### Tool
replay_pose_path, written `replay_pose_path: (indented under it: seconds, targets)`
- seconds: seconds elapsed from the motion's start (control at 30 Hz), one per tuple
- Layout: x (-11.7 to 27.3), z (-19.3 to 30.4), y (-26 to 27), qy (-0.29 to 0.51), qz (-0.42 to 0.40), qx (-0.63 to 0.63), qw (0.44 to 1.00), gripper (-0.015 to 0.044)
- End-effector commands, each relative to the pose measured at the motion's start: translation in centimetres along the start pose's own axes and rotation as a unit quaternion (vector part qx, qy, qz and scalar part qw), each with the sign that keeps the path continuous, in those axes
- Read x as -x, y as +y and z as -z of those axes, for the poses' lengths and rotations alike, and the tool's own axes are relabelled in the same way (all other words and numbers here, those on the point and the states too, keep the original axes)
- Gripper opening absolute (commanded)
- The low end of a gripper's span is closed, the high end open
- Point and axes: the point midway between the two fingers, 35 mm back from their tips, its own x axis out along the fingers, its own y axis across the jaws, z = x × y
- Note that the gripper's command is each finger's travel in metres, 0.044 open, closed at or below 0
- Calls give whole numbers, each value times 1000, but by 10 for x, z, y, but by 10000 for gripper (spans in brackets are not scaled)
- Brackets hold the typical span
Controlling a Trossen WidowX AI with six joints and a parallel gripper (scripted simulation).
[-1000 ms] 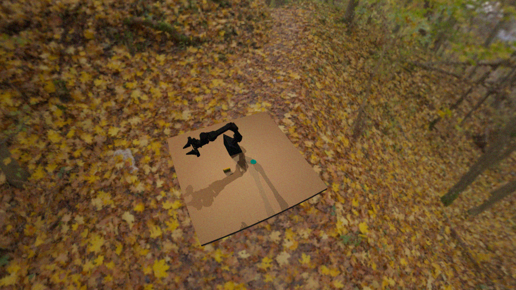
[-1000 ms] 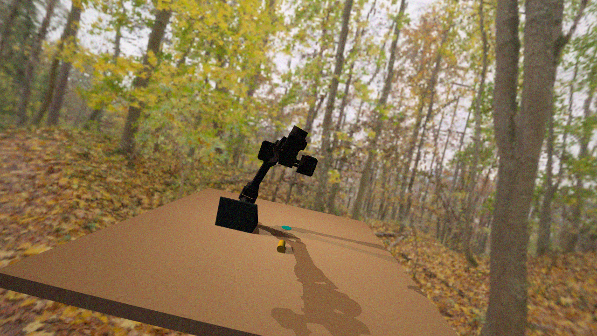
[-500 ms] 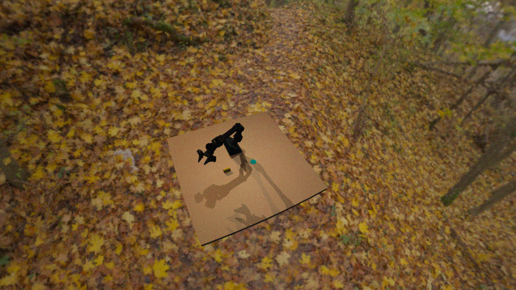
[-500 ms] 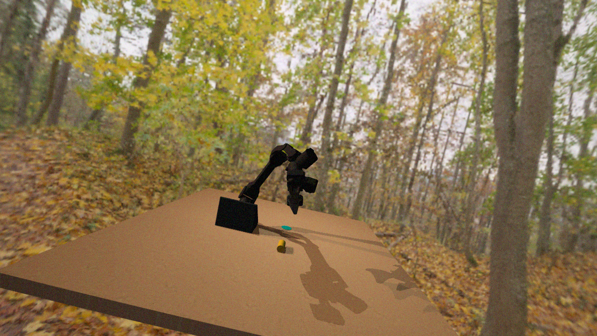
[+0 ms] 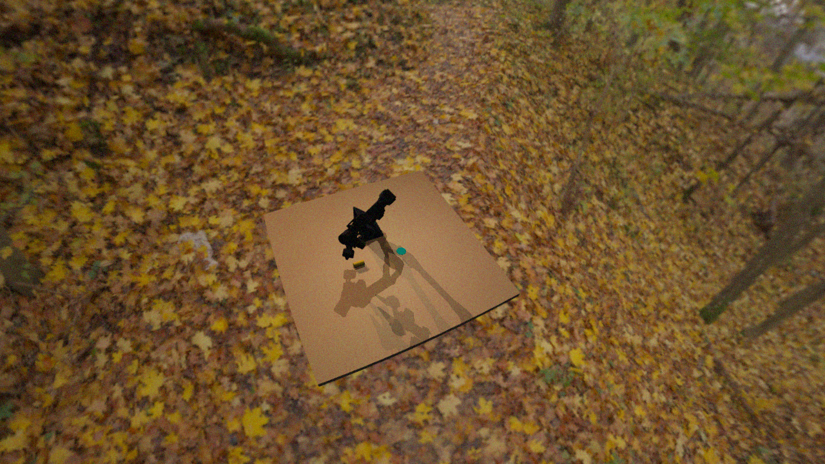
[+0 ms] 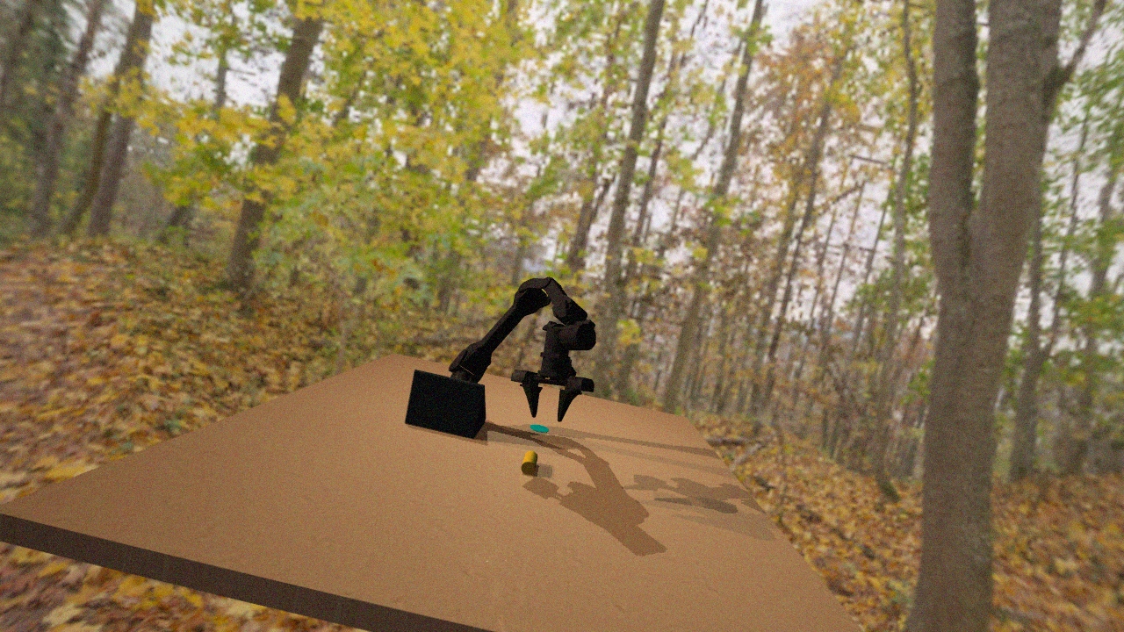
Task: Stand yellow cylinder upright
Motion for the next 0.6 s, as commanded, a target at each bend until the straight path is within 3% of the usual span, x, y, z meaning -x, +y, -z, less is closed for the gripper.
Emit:
replay_pose_path:
  seconds: [0.0, 0.33, 0.57]
  targets:
    - [-4, -62, 48, -105, -64, 206, 971, 309]
    - [-6, -71, 55, -122, -69, 235, 962, 309]
    - [-102, -91, 74, -123, -71, 235, 962, 309]
